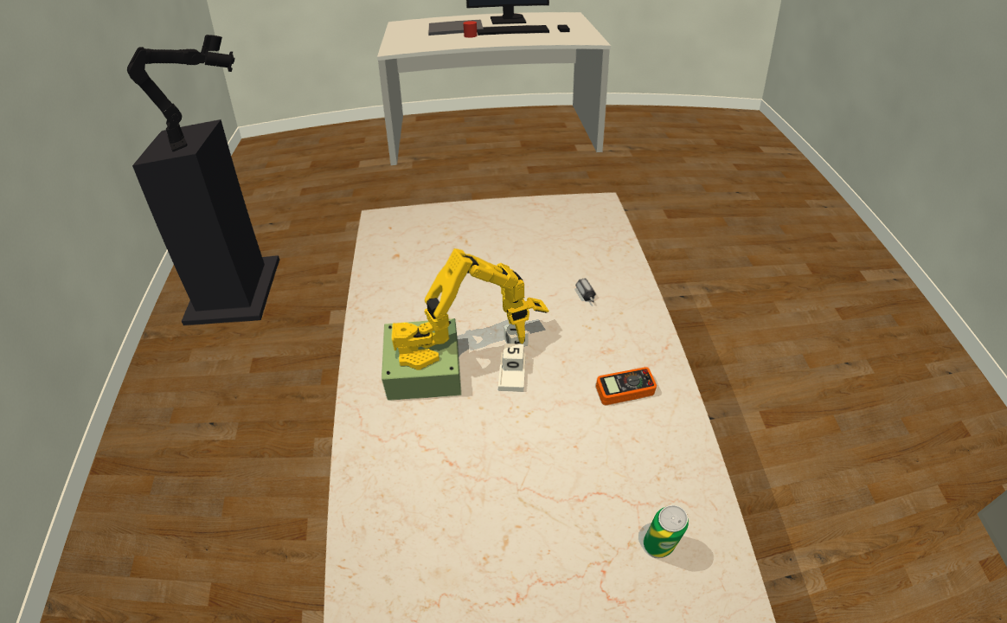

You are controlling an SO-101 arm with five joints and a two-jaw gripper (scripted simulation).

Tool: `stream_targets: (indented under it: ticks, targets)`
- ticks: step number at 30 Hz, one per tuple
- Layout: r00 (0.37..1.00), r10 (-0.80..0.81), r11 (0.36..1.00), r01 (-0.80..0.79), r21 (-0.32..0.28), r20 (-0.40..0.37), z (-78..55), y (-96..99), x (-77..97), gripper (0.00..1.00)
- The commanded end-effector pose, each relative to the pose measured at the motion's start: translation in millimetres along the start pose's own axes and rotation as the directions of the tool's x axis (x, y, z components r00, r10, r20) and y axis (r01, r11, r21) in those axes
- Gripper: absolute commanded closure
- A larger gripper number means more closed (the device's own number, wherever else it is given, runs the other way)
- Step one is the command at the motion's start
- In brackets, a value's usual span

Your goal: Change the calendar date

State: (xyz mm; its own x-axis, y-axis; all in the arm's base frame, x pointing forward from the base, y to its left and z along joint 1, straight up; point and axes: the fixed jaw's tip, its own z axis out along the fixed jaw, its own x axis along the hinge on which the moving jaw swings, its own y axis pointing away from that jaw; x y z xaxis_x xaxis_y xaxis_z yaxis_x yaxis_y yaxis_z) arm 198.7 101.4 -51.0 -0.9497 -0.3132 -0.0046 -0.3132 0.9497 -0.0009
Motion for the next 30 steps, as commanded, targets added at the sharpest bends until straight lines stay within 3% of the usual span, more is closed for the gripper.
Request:
stream_targets:
  ticks: [1,20,30]
  targets:
    - [1.0,0.001,1.0,-0.001,0.0,-0.015,3.1,-1.8,3.7,0.72]
    - [1.0,0.001,1.0,-0.001,0.0,-0.015,3.1,-1.8,3.7,0.97]
    - [1.0,0.001,1.0,-0.001,0.0,-0.015,3.1,-1.8,3.7,1.0]
